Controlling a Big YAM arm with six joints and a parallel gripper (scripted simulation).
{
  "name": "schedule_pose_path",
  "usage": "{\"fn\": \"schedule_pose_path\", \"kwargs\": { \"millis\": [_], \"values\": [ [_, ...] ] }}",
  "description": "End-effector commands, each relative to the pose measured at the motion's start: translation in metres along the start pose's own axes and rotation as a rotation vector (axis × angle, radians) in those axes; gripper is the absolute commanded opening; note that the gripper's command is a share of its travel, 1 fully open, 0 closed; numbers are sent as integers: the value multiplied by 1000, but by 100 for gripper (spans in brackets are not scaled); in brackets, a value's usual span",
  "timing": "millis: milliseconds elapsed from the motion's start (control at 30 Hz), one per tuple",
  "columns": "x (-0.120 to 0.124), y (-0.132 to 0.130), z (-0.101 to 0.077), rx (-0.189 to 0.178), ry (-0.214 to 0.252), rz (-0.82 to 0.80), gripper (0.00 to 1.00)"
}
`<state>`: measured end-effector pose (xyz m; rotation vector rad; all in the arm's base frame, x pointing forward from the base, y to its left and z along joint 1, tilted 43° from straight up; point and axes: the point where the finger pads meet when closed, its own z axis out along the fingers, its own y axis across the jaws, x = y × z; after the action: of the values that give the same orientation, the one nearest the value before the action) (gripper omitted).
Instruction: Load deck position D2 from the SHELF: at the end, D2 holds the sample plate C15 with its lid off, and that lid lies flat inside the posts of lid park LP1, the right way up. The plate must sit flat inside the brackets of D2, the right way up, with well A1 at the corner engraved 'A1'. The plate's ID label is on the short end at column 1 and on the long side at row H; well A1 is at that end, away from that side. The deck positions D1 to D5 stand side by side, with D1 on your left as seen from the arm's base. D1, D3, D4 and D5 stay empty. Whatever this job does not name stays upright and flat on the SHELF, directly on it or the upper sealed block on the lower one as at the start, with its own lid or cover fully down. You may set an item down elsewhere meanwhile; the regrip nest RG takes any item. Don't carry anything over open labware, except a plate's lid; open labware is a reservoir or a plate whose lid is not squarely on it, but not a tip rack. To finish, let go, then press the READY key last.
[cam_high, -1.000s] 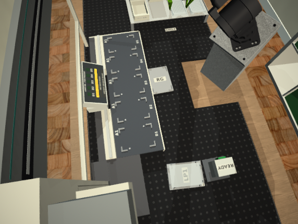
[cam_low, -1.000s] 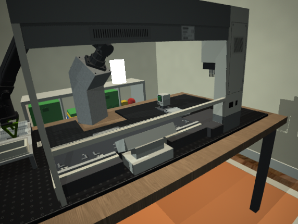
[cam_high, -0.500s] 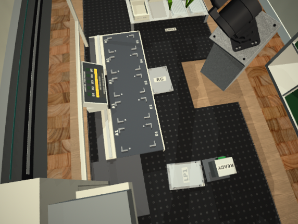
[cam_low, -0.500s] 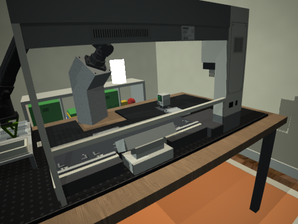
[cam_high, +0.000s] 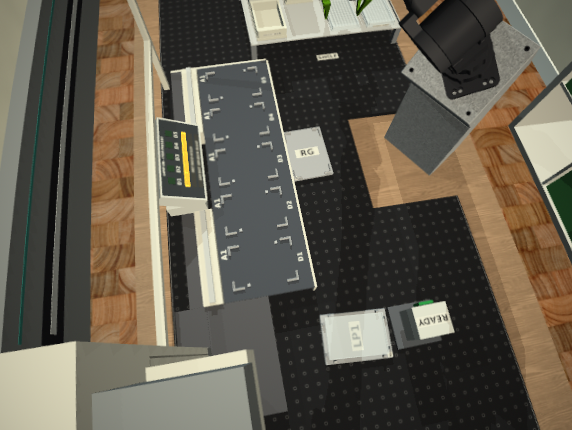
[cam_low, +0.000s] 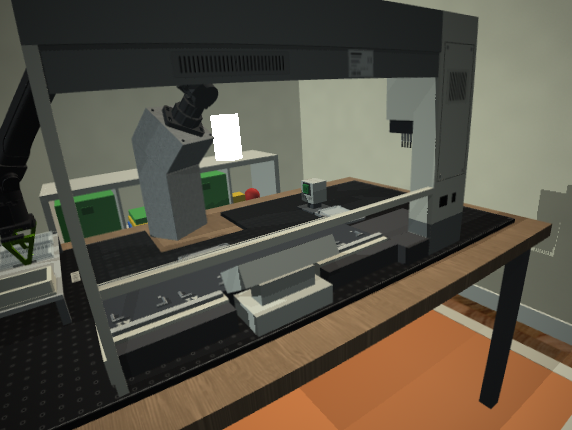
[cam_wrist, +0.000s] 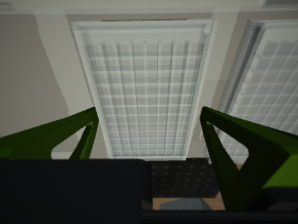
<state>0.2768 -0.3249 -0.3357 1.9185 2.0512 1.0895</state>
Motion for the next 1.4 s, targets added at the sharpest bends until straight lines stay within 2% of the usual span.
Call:
{"fn": "schedule_pose_path", "kwargs": {
  "millis": [0,433,467,1367],
  "values": [
    [-31,18,-22,-24,-71,-28,100],
    [-31,18,-22,-24,-71,-28,100],
    [-31,18,-22,-24,-71,-28,0],
    [-31,19,-22,-24,-71,-28,0]
  ]
}}
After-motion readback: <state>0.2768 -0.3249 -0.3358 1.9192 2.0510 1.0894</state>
